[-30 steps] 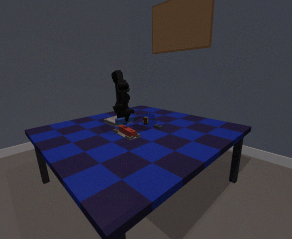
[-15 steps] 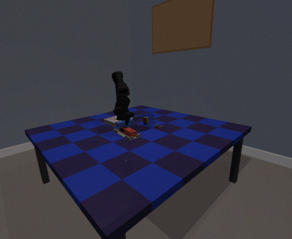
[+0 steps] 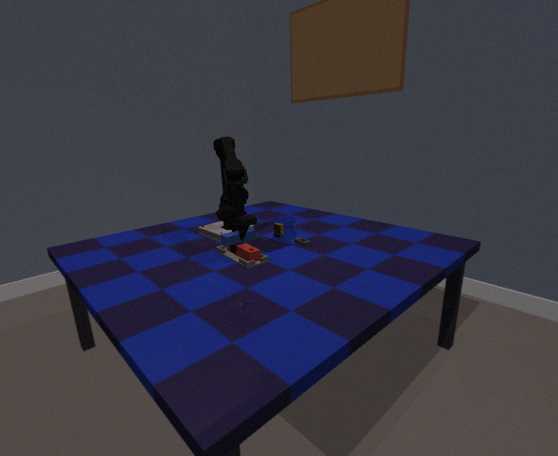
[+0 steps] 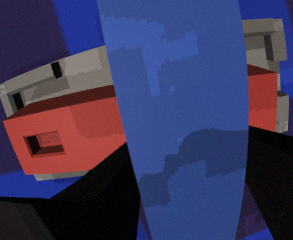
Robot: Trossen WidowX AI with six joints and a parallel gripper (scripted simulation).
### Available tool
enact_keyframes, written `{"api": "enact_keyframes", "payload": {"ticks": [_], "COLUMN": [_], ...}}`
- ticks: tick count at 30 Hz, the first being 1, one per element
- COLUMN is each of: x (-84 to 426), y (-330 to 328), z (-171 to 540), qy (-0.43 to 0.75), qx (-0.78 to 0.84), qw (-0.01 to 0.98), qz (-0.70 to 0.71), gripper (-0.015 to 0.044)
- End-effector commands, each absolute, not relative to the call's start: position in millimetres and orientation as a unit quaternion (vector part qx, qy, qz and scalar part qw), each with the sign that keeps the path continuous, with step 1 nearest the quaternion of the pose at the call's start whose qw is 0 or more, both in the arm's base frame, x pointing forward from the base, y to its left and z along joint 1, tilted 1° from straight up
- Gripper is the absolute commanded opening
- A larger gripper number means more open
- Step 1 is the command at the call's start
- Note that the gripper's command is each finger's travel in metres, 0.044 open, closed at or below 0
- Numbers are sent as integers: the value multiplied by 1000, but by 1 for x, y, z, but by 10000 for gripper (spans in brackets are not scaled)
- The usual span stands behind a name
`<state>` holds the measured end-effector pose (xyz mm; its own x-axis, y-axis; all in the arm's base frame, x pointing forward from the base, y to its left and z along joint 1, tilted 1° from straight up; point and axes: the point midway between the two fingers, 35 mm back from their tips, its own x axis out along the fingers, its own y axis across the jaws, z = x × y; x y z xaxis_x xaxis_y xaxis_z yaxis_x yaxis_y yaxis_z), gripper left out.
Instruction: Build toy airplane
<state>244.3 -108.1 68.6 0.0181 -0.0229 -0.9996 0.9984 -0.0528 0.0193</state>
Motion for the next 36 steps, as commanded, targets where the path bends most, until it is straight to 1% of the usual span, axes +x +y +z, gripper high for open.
{"api": "enact_keyframes", "payload": {"ticks": [1,2,17,18,27,33,36], "x": [244,244,244,244,245,245,243], "y": [-108,-108,-108,-108,-108,-107,-106], "z": [69,69,69,69,71,145,154], "qy": [476,476,476,476,476,477,476], "qx": [512,512,512,512,512,511,511], "qw": [497,497,497,497,497,497,497], "qz": [-514,-514,-514,-514,-514,-514,-515], "gripper": [56,30,424,440,440,440,440]}}
